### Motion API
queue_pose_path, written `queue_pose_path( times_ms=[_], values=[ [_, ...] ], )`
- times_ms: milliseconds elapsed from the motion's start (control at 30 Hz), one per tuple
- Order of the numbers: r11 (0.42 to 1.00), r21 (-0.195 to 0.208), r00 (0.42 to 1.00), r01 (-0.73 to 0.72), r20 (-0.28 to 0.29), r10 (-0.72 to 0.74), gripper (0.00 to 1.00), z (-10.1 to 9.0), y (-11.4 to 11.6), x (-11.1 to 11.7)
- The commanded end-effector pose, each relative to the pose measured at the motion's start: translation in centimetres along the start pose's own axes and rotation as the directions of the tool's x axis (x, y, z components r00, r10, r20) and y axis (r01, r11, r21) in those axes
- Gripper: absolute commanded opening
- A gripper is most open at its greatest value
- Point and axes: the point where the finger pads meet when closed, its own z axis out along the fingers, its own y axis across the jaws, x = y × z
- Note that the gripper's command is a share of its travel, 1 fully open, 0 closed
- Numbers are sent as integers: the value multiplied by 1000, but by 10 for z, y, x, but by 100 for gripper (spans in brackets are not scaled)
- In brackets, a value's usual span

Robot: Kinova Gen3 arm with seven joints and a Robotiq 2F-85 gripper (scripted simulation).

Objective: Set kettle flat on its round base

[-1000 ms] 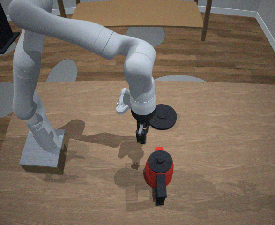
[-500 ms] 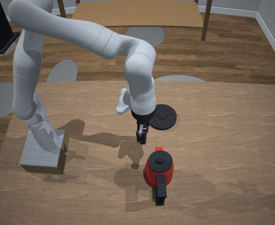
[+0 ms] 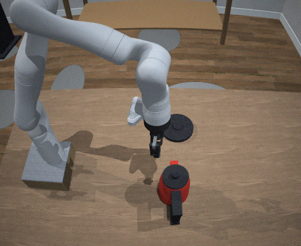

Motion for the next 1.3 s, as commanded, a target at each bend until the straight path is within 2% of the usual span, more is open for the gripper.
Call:
queue_pose_path(
  times_ms=[0,1267],
  values=[
    [1000,0,1000,2,2,-2,80,-1,0,0],
    [998,2,998,70,-4,-70,80,1,-1,-1]
  ],
)
